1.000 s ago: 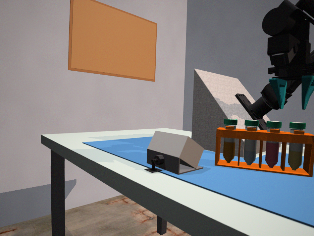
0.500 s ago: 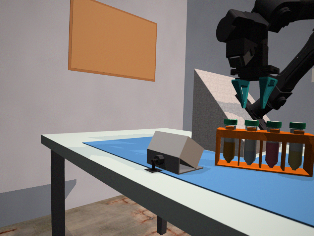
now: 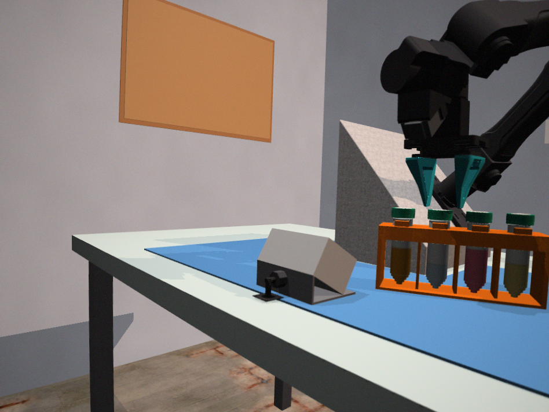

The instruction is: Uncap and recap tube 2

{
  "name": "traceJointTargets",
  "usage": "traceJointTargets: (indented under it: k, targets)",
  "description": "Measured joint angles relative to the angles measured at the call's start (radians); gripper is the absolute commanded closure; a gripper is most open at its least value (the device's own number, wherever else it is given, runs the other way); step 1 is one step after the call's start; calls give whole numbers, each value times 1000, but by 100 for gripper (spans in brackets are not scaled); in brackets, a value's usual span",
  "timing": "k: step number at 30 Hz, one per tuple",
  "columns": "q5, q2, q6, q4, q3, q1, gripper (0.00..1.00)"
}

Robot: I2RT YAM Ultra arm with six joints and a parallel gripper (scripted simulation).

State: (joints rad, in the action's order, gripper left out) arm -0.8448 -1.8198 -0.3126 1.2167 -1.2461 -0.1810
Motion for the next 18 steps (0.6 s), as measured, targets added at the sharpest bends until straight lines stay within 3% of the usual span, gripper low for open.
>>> traceJointTargets:
  k: [18]
  targets:
    - [-7,1,48,-72,24,18,51]
